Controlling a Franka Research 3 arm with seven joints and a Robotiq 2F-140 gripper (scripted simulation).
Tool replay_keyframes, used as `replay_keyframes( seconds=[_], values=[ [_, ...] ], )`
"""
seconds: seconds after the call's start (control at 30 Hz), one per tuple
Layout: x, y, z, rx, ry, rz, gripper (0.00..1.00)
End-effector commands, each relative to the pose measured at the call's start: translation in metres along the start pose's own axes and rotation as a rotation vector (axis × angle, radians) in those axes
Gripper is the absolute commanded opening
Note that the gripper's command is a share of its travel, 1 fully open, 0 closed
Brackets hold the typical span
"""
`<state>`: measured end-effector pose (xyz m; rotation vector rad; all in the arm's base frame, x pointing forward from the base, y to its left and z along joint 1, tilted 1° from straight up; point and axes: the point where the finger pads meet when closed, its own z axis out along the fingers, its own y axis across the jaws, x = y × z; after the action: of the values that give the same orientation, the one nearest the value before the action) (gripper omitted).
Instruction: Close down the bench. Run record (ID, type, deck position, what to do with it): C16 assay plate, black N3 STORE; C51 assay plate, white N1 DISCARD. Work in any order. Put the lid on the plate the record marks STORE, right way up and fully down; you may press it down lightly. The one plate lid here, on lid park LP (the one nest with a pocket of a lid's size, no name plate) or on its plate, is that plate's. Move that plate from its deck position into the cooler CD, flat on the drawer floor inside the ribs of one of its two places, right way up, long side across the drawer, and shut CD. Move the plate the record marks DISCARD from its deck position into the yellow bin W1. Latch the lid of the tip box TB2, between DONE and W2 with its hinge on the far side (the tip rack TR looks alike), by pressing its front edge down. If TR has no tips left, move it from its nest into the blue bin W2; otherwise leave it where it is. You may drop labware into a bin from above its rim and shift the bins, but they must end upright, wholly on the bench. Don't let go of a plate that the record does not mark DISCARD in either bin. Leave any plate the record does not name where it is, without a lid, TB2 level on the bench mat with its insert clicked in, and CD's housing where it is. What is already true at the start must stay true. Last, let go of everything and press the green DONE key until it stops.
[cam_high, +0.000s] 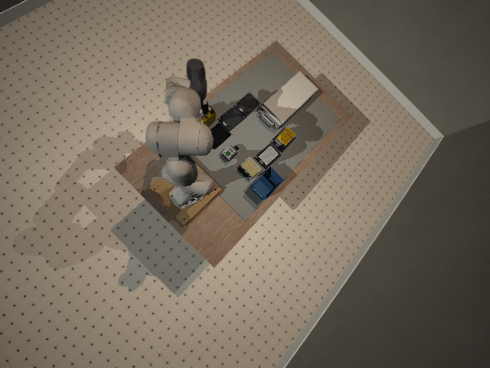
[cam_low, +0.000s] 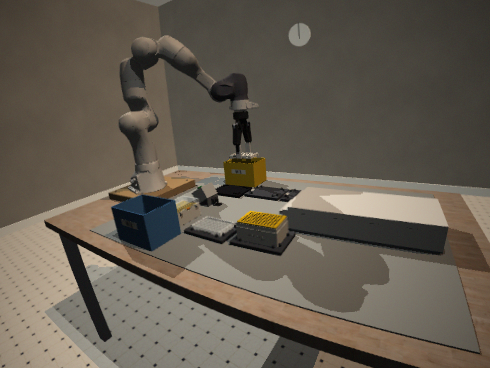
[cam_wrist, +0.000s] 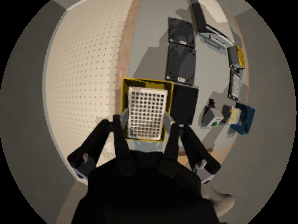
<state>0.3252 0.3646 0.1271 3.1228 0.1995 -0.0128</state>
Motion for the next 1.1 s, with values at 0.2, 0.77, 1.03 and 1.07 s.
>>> replay_keyframes(
  seconds=[0.2, 0.77, 1.03, 1.07],
  values=[
    [-0.0003, -0.0019, -0.0013, 0.004, 0.003, 0.002, 0.0],
    [-0.0003, -0.0019, -0.0013, 0.004, 0.003, 0.002, 0.66],
    [-0.0003, -0.0019, -0.0013, 0.004, 0.003, 0.002, 0.66],
    [-0.0003, -0.0019, -0.0013, 0.004, 0.003, 0.002, 0.66]
  ],
)
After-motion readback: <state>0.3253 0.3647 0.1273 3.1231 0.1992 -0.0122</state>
